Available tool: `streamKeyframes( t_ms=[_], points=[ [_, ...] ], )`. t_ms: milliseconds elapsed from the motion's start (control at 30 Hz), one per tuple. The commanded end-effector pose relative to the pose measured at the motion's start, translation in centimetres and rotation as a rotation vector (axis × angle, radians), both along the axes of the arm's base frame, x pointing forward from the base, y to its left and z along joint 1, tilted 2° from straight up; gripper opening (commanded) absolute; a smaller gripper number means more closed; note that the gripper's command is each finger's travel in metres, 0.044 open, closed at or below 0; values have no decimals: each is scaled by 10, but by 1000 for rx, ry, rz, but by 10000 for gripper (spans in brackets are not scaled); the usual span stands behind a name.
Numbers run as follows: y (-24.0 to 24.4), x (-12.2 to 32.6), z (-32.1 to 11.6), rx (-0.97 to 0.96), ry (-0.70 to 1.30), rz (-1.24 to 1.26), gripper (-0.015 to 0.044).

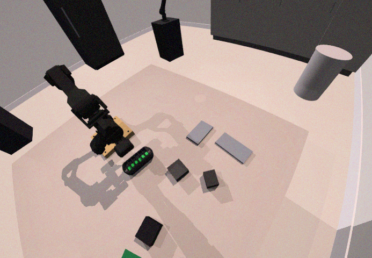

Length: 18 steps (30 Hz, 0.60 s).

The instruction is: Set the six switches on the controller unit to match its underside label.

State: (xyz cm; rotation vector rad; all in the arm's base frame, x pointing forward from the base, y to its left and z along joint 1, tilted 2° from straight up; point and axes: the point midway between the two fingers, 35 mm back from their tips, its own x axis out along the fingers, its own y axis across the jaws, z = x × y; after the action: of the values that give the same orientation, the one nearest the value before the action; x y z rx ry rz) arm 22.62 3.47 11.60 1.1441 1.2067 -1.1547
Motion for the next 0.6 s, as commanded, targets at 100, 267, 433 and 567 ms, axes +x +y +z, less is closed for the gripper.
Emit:
streamKeyframes(
  t_ms=[100, 267, 433, 567],
  points=[
    [0, 0, 1, 0, 0, -6, 0],
    [0, 0, 1, 0, 0, -6, 0],
    [0, 0, 0, 0, 0, 0, 105],
    [0, 0, 0, 0, 0, 0, 210]
  ],
)
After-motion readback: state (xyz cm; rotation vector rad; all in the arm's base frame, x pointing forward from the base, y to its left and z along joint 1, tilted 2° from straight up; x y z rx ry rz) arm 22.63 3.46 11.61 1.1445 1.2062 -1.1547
